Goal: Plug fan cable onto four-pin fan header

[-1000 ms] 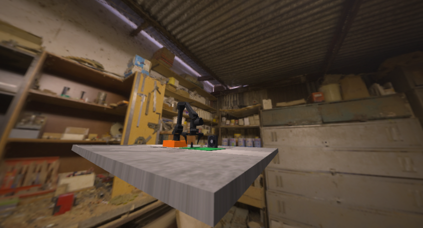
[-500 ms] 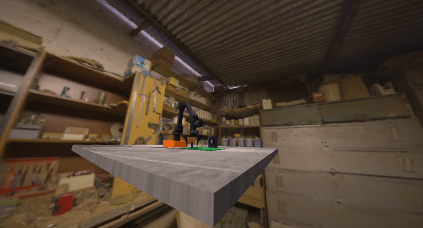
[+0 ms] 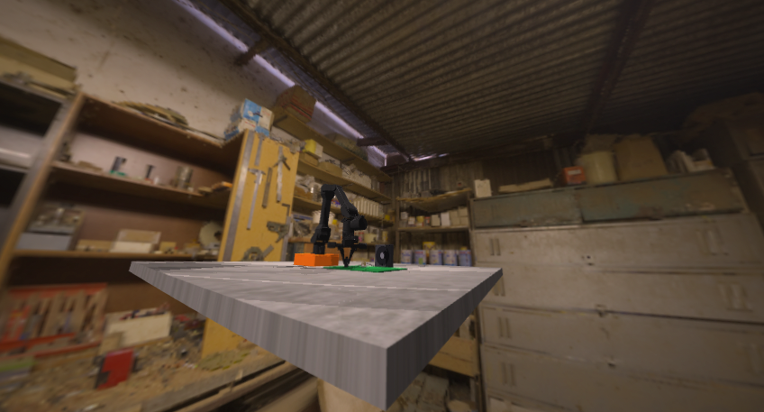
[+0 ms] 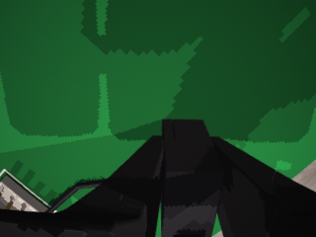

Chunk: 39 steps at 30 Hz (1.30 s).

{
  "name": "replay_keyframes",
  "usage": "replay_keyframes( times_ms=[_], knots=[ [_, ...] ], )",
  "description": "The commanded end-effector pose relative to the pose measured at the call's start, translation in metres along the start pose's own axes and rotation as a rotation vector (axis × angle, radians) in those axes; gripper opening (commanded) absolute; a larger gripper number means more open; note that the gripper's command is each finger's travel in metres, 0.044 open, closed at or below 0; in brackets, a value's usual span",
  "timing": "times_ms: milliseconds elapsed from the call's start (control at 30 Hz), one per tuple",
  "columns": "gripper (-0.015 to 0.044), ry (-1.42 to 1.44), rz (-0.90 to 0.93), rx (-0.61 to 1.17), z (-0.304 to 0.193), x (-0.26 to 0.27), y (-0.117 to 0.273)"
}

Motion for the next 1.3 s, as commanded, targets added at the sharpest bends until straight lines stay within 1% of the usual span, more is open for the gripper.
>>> replay_keyframes(
  times_ms=[0,67,133,200,400,1067,1267],
  knots=[
    [0.0,0.0,0.001,0.0,0.0,0.0,0.0],
    [0.0,0.001,0.001,0.001,0.001,0.001,0.011],
    [0.0,0.003,0.002,0.005,0.001,0.001,0.039],
    [0.0,0.004,0.002,0.006,0.001,0.0,0.05],
    [0.0,0.026,0.002,0.006,0.001,0.003,0.049],
    [0.0,0.7,0.012,0.009,-0.057,0.07,0.05],
    [0.0,0.75,0.013,0.009,-0.062,0.074,0.049]
  ],
)
Point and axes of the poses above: the point midway between the two fingers, 35 mm back from their tips, its own y axis back along the fingers, its own x axis across the jaws, z = x × y, the point moved 9 cm from there along y, back along the fingers, and after that the axes turned 13 degrees about -y, right-handed, at the moved point
